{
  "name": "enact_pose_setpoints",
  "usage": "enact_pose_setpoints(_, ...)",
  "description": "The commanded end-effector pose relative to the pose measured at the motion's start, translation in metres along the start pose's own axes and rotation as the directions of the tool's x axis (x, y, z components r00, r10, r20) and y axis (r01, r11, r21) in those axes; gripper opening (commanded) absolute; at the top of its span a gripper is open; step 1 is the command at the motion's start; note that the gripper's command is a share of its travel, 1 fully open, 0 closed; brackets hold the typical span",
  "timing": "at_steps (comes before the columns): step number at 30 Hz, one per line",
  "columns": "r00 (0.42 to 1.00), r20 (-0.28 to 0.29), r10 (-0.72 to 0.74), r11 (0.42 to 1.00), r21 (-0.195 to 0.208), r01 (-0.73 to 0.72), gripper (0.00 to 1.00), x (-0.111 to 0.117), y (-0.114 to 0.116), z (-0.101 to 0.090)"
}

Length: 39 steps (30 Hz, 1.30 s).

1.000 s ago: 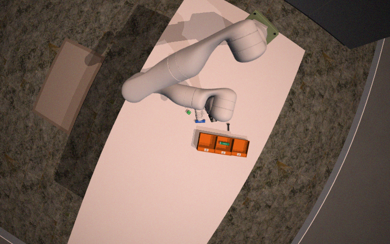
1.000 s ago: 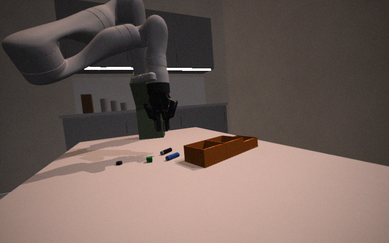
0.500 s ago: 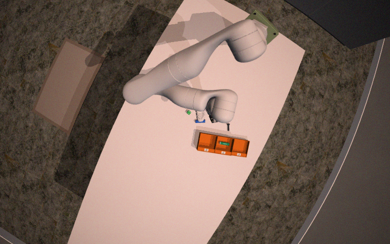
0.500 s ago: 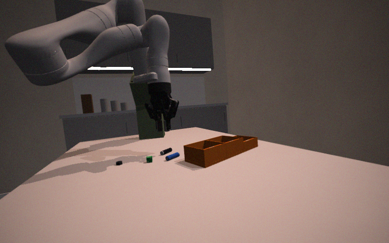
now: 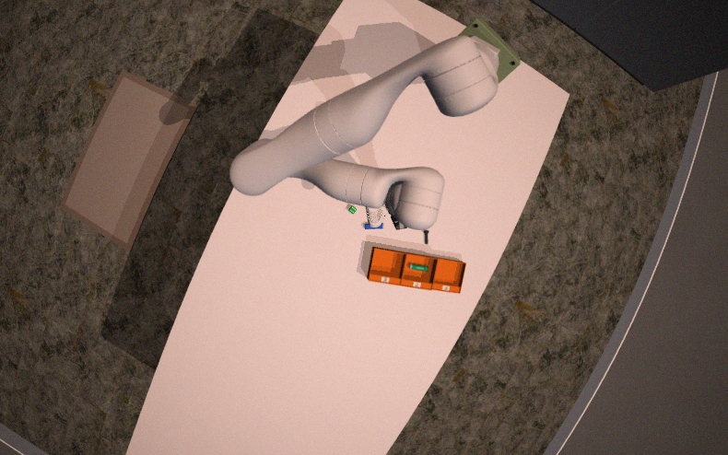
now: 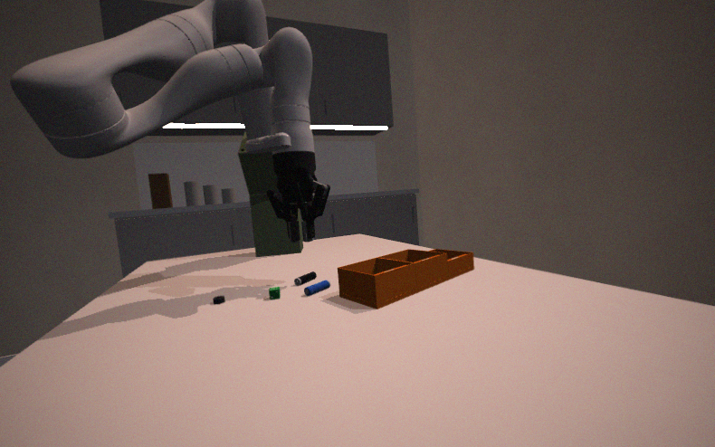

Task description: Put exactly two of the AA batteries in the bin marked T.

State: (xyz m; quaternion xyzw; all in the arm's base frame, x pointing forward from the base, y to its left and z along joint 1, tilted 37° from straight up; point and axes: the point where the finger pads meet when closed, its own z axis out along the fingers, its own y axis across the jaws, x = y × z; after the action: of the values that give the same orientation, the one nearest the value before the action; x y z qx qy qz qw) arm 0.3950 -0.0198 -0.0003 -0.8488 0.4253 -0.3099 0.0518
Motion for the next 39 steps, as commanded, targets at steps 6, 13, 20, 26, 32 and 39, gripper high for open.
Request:
enact_pose_setpoints(6,1.000,0.000,0.000,1.000,0.001,0.000,0.29,0.000,0.000,0.000)
enact_pose_setpoints(13,1.000,0.000,0.000,1.000,0.001,0.000,0.29,0.000,0.000,0.000)
enact_pose_setpoints(20,1.000,0.000,0.000,1.000,0.001,0.000,0.29,0.000,0.000,0.012)
enact_pose_setpoints(26,1.000,0.000,0.000,1.000,0.001,0.000,0.29,0.001,0.002,0.032)
enact_pose_setpoints(32,1.000,0.000,0.000,1.000,0.001,0.000,0.29,0.001,0.004,0.056)
enact_pose_setpoints(39,1.000,0.000,0.000,1.000,0.001,0.000,0.29,0.001,0.005,0.062)
